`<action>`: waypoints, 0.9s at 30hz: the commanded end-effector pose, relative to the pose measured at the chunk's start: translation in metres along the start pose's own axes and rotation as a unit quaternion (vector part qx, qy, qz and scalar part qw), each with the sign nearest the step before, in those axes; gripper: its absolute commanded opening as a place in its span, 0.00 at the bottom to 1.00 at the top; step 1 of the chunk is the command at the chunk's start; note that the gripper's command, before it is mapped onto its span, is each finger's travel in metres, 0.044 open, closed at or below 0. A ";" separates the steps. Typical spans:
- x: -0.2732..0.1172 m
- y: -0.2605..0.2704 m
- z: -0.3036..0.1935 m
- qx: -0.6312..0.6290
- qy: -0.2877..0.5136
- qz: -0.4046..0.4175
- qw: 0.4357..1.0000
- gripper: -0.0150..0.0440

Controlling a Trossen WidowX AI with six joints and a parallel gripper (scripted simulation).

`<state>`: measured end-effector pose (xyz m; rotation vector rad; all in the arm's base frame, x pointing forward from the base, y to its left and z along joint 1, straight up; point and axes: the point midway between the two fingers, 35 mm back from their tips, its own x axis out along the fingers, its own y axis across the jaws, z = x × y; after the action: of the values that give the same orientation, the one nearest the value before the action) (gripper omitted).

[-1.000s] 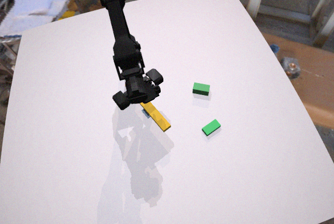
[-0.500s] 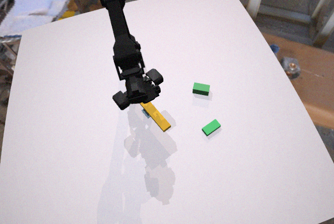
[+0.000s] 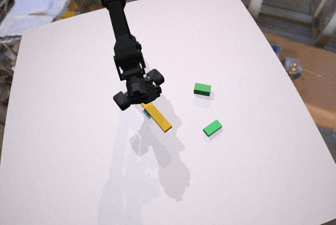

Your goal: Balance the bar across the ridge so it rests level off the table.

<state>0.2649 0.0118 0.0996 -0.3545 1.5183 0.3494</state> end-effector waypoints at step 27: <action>0.000 0.000 0.000 0.000 0.000 0.000 1.000 0.57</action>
<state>0.2649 0.0118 0.0996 -0.3545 1.5182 0.3494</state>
